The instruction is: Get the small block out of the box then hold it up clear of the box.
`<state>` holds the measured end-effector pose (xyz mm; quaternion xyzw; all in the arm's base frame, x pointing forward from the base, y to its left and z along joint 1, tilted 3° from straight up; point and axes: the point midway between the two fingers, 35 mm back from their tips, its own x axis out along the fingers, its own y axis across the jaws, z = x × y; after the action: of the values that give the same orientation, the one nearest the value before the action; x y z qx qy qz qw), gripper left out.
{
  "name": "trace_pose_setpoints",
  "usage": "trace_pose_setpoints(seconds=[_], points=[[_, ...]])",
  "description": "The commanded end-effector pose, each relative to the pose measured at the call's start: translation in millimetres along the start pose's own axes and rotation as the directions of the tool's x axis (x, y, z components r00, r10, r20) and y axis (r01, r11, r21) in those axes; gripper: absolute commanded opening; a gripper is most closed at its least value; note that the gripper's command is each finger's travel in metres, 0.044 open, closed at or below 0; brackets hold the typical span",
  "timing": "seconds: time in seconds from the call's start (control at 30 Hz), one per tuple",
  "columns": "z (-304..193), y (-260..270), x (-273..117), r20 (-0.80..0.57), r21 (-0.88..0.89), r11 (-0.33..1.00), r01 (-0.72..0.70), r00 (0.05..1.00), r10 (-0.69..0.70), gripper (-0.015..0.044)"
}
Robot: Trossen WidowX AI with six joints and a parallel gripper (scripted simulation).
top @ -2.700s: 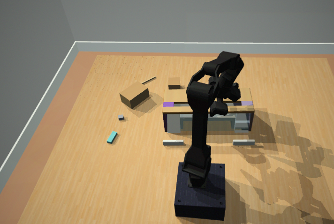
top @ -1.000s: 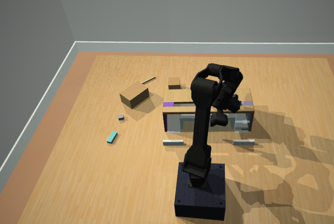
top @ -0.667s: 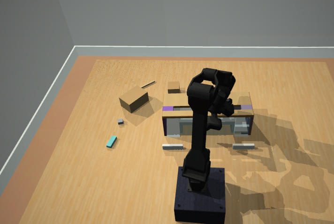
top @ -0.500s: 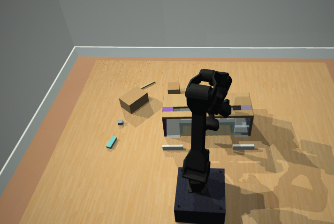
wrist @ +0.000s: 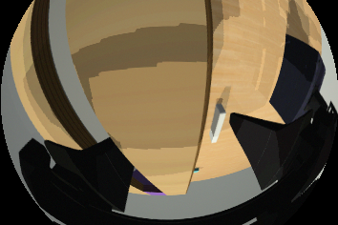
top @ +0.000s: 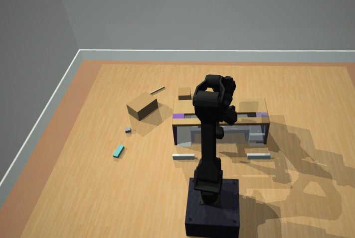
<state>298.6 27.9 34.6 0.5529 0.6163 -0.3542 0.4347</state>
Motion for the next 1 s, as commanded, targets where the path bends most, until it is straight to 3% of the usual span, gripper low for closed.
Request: trace_pose_setpoints(seconds=[0.0, 0.97], points=[[-11.3, -0.6, 2.7, -0.003, 0.001, 1.0, -0.005, 1.0, 0.005, 0.04], [-72.1, -0.2, 23.3, -0.008, 0.002, 1.0, -0.005, 1.0, 0.005, 0.04]])
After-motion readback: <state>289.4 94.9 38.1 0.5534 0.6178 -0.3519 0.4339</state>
